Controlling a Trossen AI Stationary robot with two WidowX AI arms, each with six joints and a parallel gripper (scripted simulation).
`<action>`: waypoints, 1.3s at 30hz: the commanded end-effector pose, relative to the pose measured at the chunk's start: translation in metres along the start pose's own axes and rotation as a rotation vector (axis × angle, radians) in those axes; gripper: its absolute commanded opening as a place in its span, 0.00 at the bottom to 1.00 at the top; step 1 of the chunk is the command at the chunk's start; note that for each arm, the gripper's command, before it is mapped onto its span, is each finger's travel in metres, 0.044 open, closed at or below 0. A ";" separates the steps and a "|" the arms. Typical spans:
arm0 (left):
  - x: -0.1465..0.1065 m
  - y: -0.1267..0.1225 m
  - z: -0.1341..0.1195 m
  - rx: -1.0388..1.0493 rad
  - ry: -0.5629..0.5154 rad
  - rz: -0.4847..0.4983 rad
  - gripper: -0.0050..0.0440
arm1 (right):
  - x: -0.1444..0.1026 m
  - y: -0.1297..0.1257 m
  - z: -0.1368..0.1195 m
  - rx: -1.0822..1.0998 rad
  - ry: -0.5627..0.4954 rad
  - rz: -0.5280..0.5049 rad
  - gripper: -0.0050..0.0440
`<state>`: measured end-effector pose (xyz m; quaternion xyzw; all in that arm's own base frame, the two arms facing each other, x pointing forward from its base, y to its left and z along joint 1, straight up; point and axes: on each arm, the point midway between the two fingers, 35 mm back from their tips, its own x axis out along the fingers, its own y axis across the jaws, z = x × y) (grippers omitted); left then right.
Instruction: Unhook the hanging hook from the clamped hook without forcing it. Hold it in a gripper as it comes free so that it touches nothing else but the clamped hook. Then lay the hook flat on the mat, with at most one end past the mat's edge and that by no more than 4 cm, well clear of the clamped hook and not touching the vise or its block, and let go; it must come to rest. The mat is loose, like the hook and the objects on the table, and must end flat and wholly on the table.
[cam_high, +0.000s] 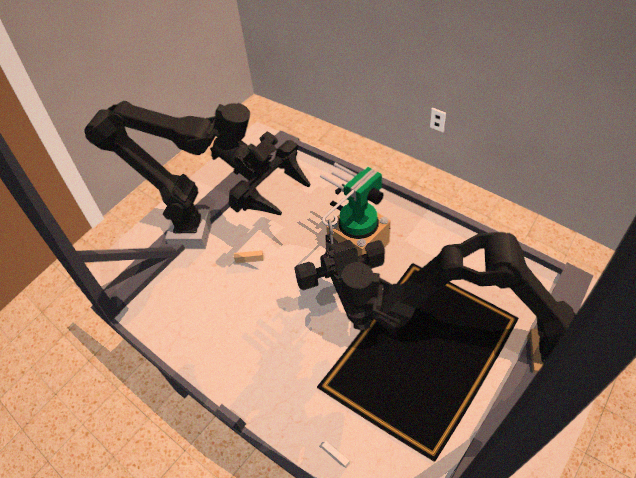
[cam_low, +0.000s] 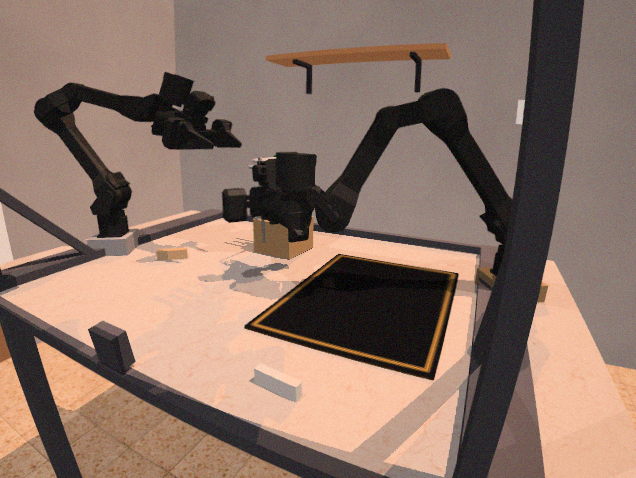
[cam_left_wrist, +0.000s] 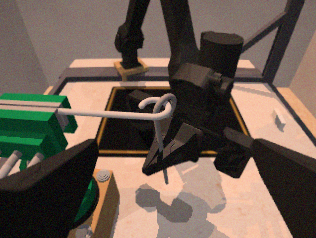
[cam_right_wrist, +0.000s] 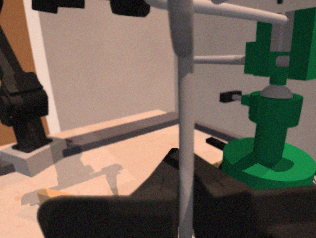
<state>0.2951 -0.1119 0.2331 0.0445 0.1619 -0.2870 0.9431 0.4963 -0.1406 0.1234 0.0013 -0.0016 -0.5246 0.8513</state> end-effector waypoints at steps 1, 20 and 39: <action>-0.002 0.000 0.006 0.003 -0.017 -0.001 1.00 | 0.001 0.001 0.014 0.026 -0.014 0.002 0.10; -0.002 0.000 0.006 0.003 -0.017 -0.001 1.00 | -0.002 0.002 0.020 0.026 -0.014 0.002 0.10; -0.002 0.000 0.006 0.003 -0.017 -0.001 1.00 | -0.005 0.003 0.029 0.026 -0.014 0.002 0.10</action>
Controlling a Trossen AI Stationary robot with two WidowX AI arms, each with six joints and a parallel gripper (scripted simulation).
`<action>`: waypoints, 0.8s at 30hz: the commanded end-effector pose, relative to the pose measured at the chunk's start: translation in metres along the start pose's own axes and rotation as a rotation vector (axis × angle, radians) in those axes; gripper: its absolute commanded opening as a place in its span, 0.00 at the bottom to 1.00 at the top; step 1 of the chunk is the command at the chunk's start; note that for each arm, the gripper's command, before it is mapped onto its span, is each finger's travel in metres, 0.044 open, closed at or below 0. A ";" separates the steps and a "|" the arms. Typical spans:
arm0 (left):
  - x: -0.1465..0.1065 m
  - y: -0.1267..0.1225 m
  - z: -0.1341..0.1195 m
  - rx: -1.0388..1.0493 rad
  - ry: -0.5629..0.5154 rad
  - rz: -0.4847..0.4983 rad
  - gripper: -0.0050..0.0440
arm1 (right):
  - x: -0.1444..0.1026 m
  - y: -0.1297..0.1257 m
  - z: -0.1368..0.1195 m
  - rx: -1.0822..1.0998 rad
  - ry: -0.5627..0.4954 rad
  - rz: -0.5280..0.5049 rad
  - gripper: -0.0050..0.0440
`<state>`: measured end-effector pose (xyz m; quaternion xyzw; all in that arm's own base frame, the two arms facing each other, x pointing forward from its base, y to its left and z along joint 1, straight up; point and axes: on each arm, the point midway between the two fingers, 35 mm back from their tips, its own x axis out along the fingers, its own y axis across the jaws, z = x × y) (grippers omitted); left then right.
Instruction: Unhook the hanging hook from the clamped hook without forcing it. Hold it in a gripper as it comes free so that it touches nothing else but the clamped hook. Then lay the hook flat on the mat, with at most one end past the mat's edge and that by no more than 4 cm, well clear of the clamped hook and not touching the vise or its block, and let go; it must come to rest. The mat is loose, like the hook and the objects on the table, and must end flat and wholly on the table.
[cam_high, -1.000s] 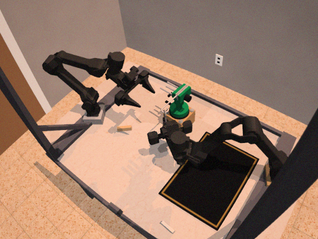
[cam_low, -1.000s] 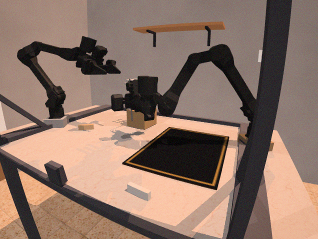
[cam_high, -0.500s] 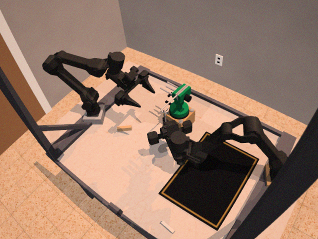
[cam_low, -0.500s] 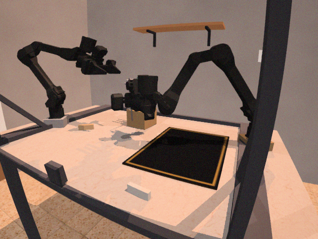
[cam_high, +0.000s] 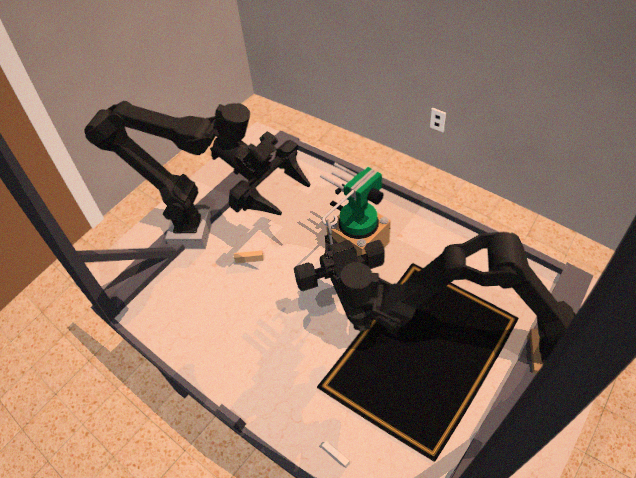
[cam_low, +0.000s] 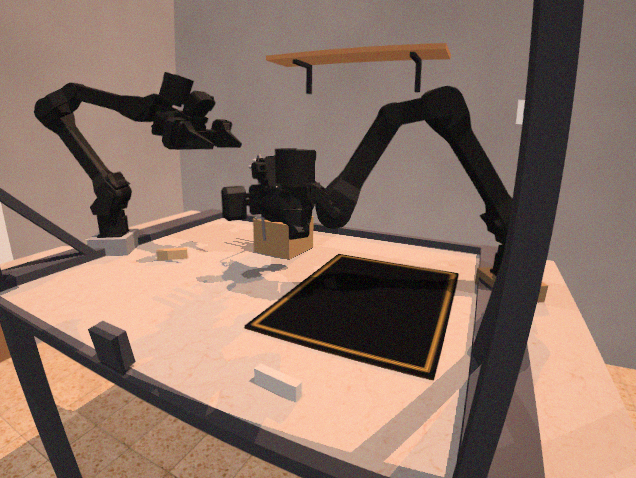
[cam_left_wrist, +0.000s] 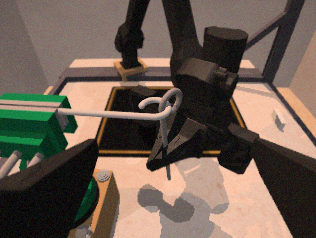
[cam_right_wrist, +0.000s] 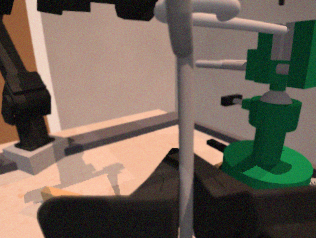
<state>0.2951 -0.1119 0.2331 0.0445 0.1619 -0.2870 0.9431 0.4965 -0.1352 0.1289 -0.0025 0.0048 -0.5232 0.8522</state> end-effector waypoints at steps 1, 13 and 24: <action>-0.002 0.000 0.006 0.003 -0.017 -0.001 1.00 | 0.000 0.000 0.024 0.040 -0.021 -0.002 0.10; -0.002 0.000 0.006 0.003 -0.017 -0.001 1.00 | 0.000 0.000 0.036 0.040 -0.021 -0.002 0.10; -0.002 0.000 0.006 0.003 -0.017 -0.001 1.00 | 0.000 -0.001 0.043 0.040 -0.021 -0.002 0.10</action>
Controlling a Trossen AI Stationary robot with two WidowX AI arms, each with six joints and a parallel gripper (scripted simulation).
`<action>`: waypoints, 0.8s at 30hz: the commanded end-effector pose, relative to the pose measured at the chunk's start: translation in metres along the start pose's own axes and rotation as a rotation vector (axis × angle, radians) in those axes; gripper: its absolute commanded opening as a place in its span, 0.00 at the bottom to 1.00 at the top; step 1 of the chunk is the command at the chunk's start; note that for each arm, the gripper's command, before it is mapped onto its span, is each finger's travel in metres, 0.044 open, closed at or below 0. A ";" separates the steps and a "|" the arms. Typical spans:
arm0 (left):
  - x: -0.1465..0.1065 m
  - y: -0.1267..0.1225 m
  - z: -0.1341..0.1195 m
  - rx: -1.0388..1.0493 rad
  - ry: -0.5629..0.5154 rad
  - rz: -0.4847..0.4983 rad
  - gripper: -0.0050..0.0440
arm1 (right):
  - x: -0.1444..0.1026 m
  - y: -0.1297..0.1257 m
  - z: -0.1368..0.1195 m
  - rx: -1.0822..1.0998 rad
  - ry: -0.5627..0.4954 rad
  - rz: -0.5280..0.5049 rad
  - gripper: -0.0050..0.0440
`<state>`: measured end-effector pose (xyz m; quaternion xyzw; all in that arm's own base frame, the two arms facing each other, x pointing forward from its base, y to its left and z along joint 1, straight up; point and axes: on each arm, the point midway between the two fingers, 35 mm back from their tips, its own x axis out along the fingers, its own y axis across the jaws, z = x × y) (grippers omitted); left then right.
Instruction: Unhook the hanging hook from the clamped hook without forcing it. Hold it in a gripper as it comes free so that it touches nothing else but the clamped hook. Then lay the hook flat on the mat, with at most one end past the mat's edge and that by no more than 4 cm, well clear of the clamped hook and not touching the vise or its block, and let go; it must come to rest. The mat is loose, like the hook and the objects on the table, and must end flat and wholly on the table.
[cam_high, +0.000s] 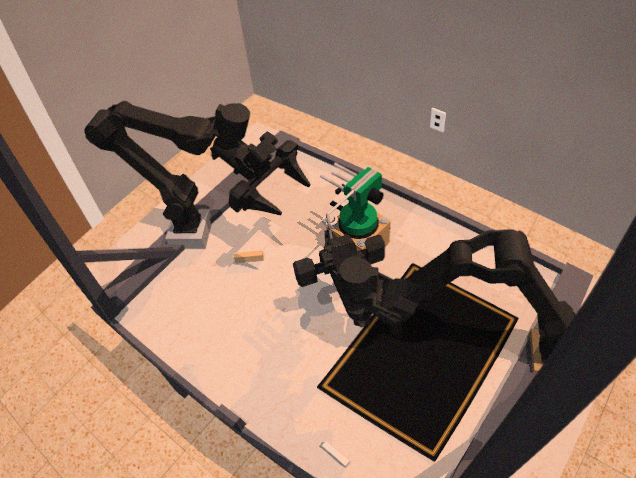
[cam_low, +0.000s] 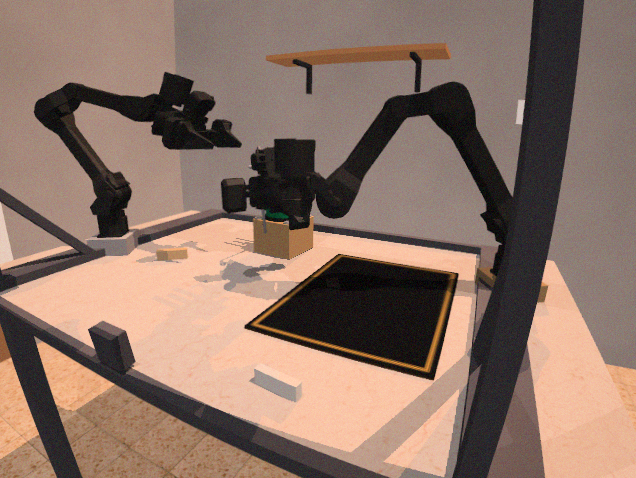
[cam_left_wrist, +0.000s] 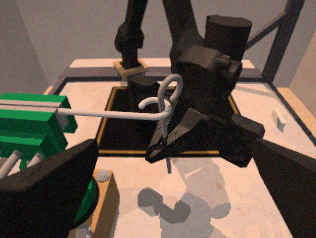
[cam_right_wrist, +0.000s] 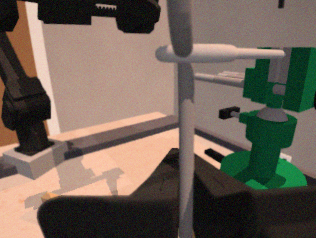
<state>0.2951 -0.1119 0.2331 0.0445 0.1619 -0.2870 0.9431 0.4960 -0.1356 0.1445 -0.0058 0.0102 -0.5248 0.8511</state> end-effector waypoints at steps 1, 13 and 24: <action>-0.002 0.000 0.006 0.003 -0.017 -0.001 1.00 | -0.001 0.000 0.027 0.051 -0.027 0.002 0.10; -0.002 0.000 0.006 0.003 -0.017 -0.001 1.00 | 0.001 -0.001 0.027 0.051 -0.027 0.002 0.10; -0.002 0.000 0.006 0.003 -0.017 -0.001 1.00 | 0.009 -0.003 0.028 0.051 -0.027 0.002 0.10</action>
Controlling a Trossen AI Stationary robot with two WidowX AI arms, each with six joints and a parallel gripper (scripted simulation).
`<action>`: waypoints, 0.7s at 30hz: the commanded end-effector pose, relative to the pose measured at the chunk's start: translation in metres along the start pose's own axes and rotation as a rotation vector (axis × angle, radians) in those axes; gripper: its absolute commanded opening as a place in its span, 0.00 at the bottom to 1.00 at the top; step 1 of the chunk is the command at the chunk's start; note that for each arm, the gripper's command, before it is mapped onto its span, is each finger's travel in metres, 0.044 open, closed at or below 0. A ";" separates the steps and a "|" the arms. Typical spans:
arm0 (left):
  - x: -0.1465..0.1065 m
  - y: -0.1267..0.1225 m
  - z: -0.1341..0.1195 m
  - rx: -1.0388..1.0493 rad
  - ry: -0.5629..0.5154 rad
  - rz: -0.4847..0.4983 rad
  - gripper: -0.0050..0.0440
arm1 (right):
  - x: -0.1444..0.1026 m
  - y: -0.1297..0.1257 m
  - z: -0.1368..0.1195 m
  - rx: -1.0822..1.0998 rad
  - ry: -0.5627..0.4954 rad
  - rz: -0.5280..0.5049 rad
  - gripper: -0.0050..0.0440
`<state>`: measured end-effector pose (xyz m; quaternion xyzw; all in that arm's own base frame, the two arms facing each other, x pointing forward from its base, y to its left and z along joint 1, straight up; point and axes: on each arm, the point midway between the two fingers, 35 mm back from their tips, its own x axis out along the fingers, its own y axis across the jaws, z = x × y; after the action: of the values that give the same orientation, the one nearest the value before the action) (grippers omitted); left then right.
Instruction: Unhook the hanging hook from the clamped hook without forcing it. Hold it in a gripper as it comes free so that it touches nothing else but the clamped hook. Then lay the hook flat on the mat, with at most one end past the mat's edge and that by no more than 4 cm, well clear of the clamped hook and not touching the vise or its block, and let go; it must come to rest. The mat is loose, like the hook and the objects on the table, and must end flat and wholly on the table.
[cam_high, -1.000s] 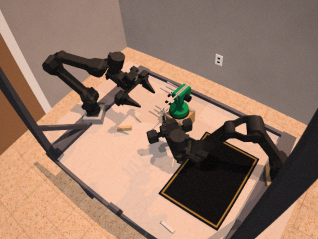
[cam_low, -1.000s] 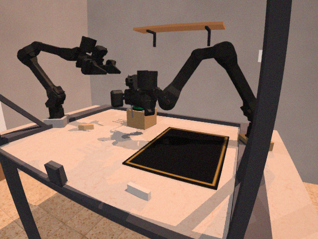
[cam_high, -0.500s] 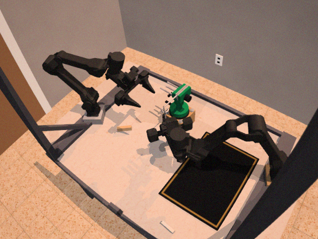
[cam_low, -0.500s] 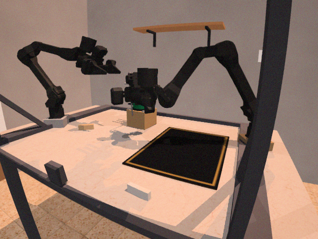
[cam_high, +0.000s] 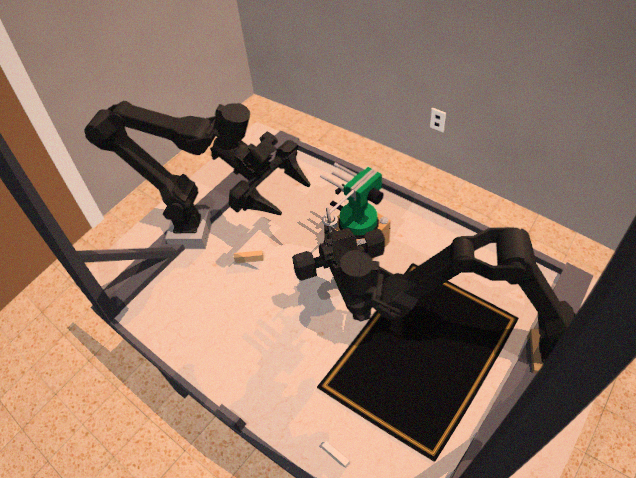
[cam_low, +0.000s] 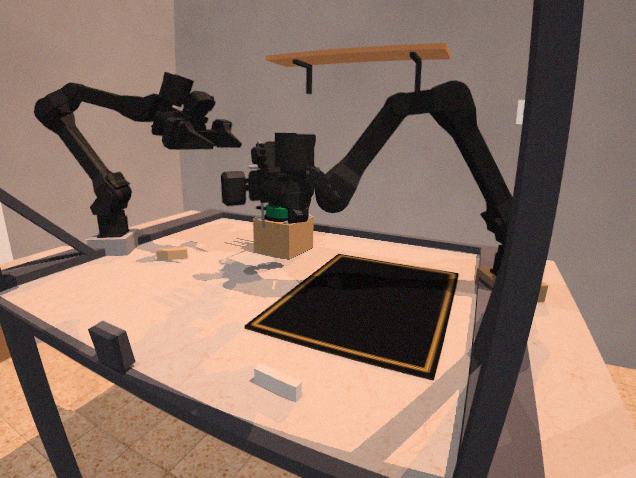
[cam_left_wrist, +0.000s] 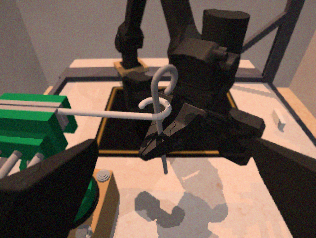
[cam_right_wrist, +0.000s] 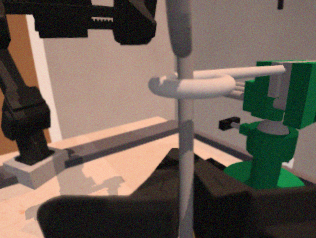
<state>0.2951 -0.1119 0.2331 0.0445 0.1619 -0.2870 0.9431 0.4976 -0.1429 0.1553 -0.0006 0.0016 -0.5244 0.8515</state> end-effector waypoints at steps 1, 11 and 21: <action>-0.002 0.000 0.006 0.003 -0.017 -0.001 1.00 | 0.002 0.000 0.017 0.033 -0.018 0.001 0.10; -0.002 0.000 0.006 0.003 -0.017 -0.001 1.00 | 0.008 -0.001 0.017 0.033 -0.019 0.001 0.10; -0.002 0.000 0.006 0.003 -0.017 -0.001 1.00 | 0.012 -0.006 0.017 0.033 -0.019 0.001 0.10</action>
<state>0.2951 -0.1119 0.2331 0.0445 0.1619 -0.2870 0.9431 0.4994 -0.1527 0.1575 0.0006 -0.0003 -0.5239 0.8518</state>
